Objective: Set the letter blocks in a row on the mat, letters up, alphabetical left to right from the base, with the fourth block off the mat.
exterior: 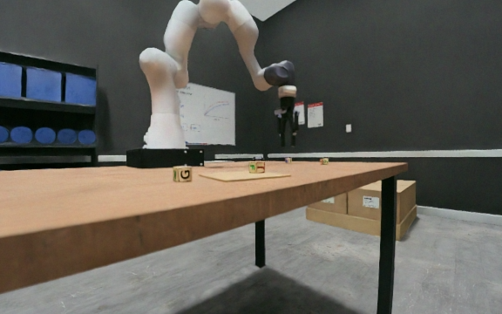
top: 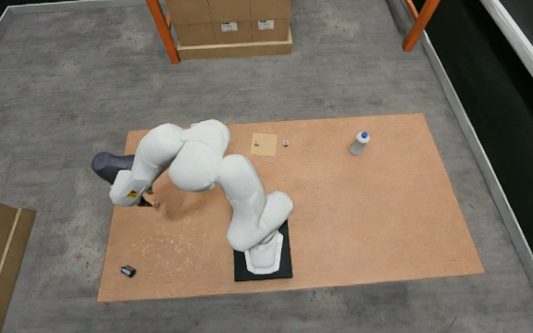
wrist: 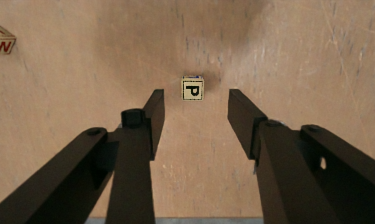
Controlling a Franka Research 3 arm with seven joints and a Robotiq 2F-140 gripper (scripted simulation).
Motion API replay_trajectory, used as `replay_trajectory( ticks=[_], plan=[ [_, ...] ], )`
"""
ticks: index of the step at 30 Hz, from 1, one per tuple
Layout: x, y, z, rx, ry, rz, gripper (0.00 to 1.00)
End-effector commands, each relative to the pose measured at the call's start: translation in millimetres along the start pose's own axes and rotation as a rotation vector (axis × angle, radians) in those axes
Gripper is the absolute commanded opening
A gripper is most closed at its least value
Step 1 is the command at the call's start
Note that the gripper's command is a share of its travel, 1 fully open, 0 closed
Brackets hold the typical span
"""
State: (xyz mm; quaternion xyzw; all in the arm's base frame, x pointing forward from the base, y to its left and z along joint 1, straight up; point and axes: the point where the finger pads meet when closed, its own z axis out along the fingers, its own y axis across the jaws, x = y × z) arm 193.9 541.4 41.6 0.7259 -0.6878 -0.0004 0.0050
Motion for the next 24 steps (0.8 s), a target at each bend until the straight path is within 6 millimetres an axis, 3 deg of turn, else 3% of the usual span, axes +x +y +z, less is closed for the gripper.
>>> replay_trajectory(
  ticks=[1, 24],
  plan=[
    [-1.8, -1.2, -1.9, 0.002, -0.006, 0.009, 0.43],
    [-2.0, -1.2, 13.0, 0.002, -0.006, 0.009, 0.43]
  ],
)
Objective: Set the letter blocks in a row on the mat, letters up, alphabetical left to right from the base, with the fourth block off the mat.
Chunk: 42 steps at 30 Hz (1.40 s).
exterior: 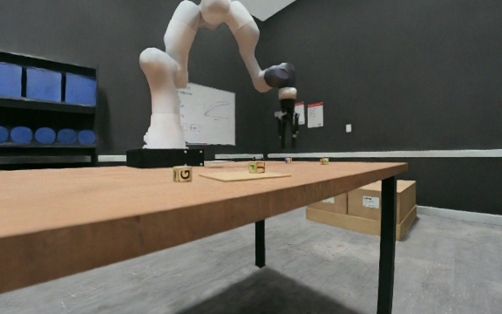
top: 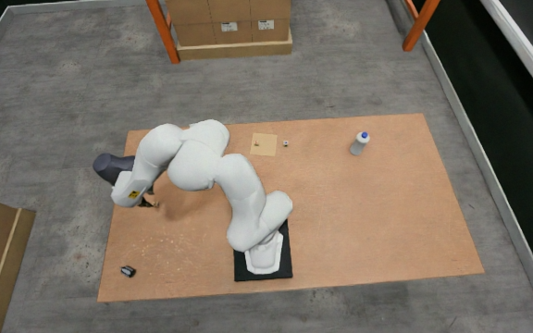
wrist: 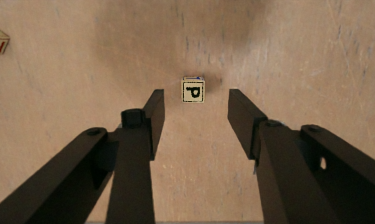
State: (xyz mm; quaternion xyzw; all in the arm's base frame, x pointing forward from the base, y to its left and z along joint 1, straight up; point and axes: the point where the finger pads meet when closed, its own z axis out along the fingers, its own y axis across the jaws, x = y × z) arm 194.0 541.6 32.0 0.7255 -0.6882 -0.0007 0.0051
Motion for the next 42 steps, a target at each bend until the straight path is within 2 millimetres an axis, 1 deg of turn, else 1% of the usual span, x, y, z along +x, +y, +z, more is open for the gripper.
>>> replay_trajectory(
  ticks=[1, 24, 42],
  plan=[
    [-1.7, -1.0, 4.8, 0.003, -0.005, 0.008, 0.43],
    [-2.1, -1.1, 34.9, 0.003, -0.005, 0.008, 0.43],
    [-2.1, -1.1, 40.4, 0.003, -0.005, 0.008, 0.43]
  ],
)
